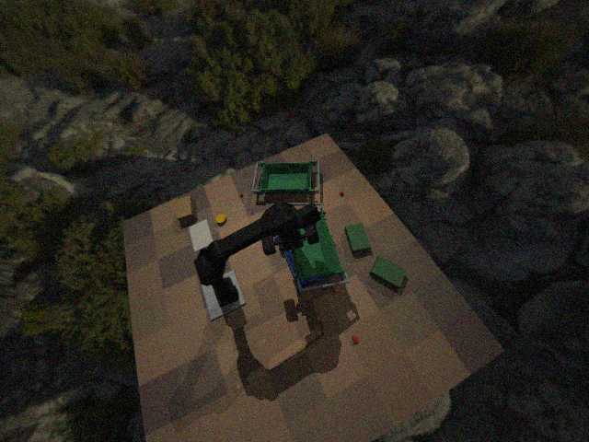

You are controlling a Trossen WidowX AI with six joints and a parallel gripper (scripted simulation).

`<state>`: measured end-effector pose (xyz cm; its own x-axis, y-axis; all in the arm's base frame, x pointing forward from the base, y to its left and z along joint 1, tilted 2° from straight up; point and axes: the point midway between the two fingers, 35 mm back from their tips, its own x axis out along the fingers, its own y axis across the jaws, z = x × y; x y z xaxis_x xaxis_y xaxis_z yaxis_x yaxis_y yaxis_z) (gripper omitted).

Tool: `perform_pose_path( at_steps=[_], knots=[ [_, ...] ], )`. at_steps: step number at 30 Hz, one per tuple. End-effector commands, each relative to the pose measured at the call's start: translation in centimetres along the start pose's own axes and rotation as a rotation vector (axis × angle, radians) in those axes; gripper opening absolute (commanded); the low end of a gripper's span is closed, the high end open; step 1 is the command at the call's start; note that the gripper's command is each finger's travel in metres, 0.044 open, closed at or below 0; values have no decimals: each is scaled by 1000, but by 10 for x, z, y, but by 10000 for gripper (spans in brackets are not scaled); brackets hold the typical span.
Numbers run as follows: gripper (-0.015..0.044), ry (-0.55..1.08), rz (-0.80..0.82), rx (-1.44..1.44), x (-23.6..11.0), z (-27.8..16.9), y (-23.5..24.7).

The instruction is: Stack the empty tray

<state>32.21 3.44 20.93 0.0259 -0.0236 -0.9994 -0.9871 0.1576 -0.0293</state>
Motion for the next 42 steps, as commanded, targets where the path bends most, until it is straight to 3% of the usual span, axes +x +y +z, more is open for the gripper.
perform_pose_path(
  at_steps=[1, 16, 42],
  knots=[
    [0, 0, -18, -1, -4, 12, -1],
    [0, 0, -18, -4, -3, 11, -1],
    [0, 1, -2, -97, 31, 12, -1]
  ],
)
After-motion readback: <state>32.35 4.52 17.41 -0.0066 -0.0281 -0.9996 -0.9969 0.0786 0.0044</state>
